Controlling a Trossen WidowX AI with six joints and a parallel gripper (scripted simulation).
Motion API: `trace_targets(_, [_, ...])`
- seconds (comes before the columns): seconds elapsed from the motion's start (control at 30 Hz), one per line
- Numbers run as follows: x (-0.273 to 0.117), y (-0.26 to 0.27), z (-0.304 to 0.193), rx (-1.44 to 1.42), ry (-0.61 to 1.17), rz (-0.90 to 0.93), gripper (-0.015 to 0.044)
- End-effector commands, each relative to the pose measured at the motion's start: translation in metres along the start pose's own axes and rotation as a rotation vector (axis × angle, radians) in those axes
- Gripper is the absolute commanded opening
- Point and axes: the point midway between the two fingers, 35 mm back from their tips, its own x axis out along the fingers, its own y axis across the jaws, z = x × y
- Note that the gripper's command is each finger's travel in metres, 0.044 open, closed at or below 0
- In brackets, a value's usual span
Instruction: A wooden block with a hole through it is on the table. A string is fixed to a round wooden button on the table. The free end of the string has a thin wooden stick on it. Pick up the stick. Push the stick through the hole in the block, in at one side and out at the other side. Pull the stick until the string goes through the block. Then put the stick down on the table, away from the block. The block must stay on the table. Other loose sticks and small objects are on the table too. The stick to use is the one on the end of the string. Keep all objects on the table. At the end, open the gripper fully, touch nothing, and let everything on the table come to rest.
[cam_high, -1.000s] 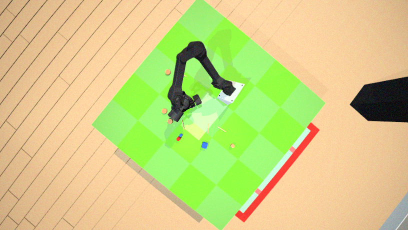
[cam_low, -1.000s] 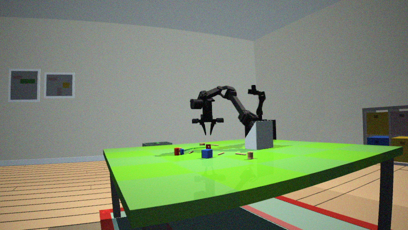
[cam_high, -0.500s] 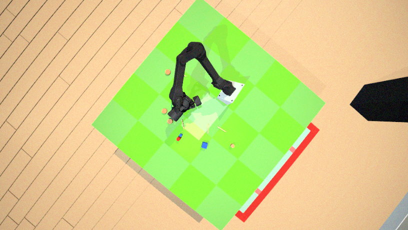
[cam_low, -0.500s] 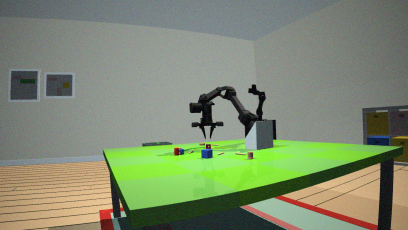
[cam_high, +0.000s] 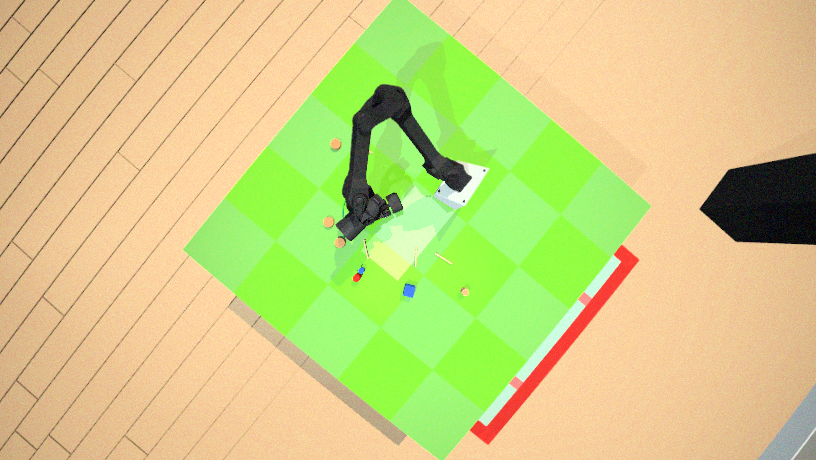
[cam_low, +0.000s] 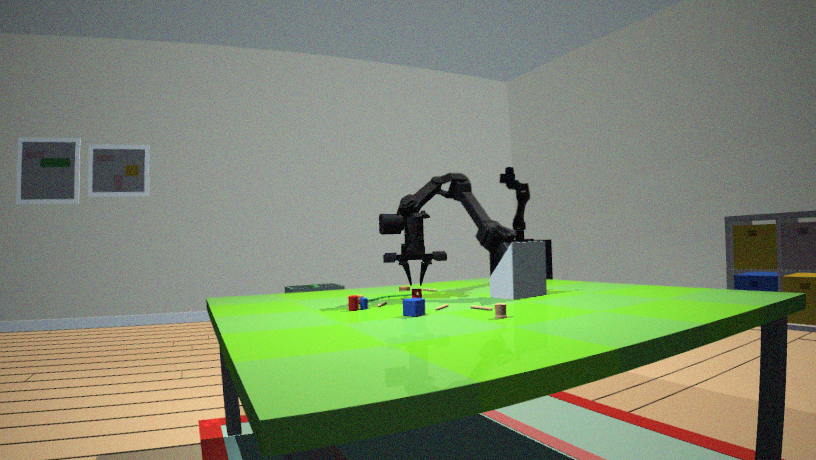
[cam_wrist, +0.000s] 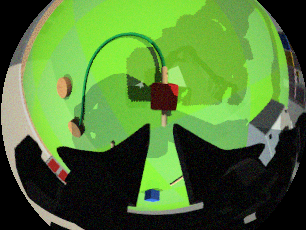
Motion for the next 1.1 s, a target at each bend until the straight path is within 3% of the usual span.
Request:
trace_targets(0.0, [0.007, -0.003, -0.001, -0.010, 0.004, -0.006, 0.0124])
trace_targets(0.93, [0.033, -0.005, 0.002, -0.011, -0.003, -0.001, 0.0124])
trace_targets(1.07, [0.032, -0.004, 0.003, -0.004, -0.009, 0.001, 0.0019])
